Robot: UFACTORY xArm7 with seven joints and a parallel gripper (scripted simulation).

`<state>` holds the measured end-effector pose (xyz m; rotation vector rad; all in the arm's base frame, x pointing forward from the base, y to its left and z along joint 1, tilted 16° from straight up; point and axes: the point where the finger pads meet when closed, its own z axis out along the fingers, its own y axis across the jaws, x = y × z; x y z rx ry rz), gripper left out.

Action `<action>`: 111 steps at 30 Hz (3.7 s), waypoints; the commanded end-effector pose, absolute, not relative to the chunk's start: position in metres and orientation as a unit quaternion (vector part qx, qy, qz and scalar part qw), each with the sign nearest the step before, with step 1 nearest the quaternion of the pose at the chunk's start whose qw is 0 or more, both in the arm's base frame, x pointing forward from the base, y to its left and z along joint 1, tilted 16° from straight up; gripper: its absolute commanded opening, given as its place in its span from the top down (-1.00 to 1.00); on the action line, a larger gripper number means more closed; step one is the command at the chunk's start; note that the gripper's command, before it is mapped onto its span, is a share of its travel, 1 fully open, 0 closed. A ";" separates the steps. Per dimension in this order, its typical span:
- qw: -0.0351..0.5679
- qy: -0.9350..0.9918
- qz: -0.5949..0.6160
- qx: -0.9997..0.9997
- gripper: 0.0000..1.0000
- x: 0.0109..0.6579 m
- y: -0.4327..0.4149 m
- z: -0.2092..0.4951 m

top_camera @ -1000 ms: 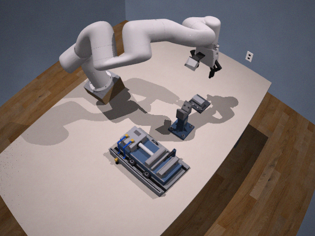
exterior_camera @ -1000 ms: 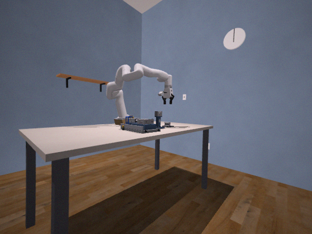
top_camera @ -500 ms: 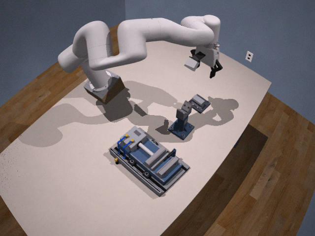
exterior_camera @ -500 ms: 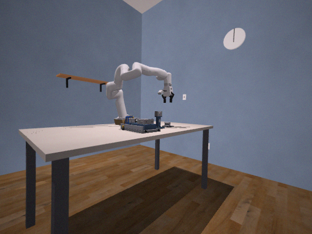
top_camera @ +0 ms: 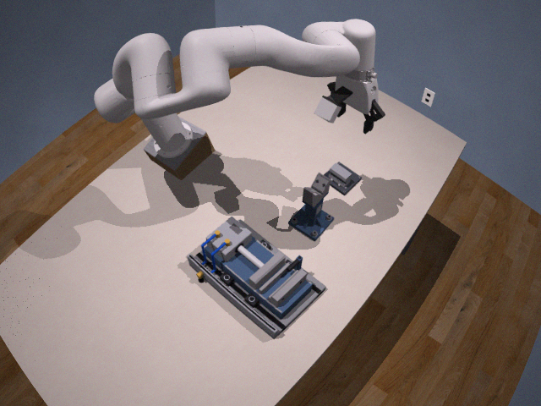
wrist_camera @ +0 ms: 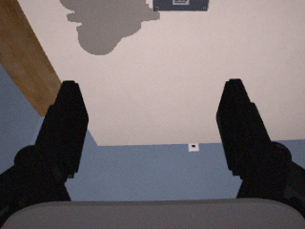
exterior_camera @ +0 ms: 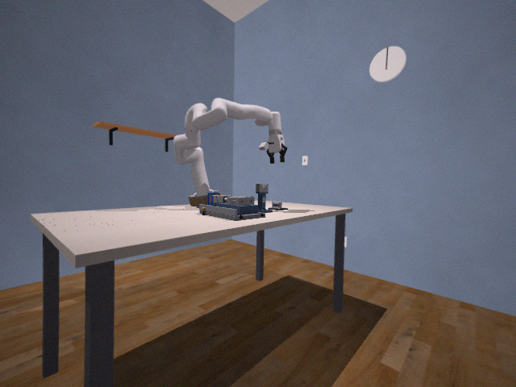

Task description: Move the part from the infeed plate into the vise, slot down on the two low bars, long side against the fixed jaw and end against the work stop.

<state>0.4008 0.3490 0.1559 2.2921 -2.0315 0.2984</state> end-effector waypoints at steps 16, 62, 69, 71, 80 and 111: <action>-0.047 -0.664 0.085 0.741 -0.78 0.428 0.314 0.262; -0.159 -0.591 0.176 0.771 -0.78 0.324 0.312 0.457; -0.145 -0.583 0.187 0.778 -0.78 0.312 0.331 0.443; -0.138 -0.580 0.190 0.780 -0.78 0.308 0.338 0.436; -0.099 -0.575 0.195 0.788 -0.78 0.303 0.370 0.387; 0.023 -0.610 0.156 0.777 -0.78 0.340 0.396 0.197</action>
